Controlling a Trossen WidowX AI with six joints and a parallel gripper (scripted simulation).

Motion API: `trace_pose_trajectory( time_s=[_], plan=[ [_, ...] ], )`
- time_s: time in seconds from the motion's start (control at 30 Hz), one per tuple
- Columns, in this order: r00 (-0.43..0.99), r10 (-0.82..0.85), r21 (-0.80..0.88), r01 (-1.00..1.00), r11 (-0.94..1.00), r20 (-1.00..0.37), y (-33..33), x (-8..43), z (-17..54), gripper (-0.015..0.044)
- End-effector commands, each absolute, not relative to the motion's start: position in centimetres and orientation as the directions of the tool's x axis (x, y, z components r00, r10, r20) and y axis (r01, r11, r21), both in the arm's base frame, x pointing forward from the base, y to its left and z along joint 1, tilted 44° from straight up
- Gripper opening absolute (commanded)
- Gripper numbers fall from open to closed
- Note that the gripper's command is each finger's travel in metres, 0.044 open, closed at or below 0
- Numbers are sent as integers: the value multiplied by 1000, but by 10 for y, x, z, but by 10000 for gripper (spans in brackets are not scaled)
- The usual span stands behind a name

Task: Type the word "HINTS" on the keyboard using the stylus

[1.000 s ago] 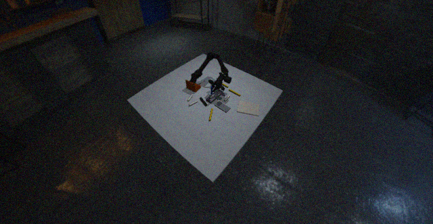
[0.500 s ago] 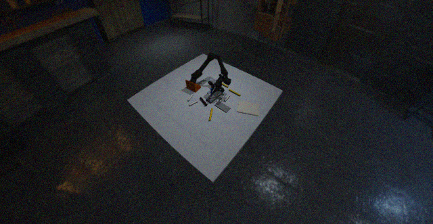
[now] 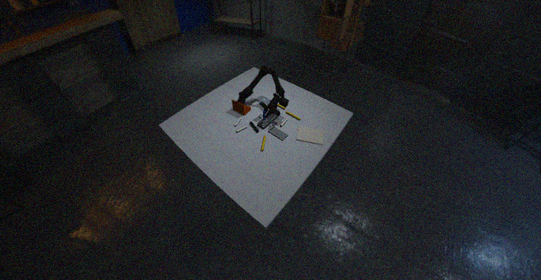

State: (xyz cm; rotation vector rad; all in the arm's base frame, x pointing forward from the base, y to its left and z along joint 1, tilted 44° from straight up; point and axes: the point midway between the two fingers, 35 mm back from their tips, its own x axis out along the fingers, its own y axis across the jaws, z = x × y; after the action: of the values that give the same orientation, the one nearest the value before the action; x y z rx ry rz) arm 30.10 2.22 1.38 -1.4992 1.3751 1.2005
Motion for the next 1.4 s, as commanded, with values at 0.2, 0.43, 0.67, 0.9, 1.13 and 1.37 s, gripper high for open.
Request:
trace_pose_trajectory(
  time_s=[0.2, 0.43, 0.67, 0.9, 1.13, 1.37],
  plan=[
    [-27, -276, 64, -990, -126, -961, 25, 298, 9, 81],
    [-27, -276, 64, -990, -126, -961, 27, 298, 7, 81],
    [-27, -276, 64, -990, -126, -961, 28, 298, 6, 81],
    [-27, -276, 64, -990, -126, -961, 30, 298, 4, 81],
    [-27, -276, 64, -990, -126, -961, 32, 297, 2, 81],
    [-27, -276, 64, -990, -126, -961, 34, 297, 0, 81]
  ],
)
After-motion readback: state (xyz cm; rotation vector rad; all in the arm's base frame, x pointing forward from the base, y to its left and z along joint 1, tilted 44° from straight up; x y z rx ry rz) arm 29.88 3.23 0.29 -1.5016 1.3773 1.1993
